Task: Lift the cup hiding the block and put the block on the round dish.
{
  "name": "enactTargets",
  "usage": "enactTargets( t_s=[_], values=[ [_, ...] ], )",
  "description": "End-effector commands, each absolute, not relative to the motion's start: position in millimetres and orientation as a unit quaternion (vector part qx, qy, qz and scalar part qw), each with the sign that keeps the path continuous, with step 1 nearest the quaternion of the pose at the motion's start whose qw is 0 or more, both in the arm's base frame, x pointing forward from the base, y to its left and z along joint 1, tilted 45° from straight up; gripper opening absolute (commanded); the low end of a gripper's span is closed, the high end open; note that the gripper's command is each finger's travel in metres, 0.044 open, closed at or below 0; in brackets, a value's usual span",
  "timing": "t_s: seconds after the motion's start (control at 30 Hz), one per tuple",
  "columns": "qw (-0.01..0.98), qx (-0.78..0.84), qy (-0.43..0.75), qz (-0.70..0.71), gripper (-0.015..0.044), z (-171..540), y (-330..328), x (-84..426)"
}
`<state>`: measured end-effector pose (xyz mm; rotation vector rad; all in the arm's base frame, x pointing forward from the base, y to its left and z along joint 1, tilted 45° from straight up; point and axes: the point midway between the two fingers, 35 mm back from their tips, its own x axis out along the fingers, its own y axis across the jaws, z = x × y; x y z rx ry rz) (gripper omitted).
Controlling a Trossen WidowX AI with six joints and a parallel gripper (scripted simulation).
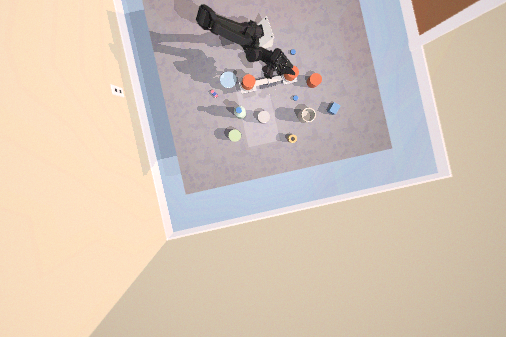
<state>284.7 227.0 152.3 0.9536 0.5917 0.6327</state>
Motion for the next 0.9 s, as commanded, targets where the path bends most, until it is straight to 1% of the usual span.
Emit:
enactTargets(
  t_s=[0.0, 0.47, 0.87],
  values=[
    [0.804, 0.435, 0.317, 0.253, 0.0440, 135.0, 235.2, 281.2],
    [0.827, 0.347, 0.424, 0.128, 0.0440, 84.3, 243.3, 248.7],
    [0.853, 0.222, 0.472, 0.035, 0.0440, 61.0, 228.2, 211.3]
  ],
)
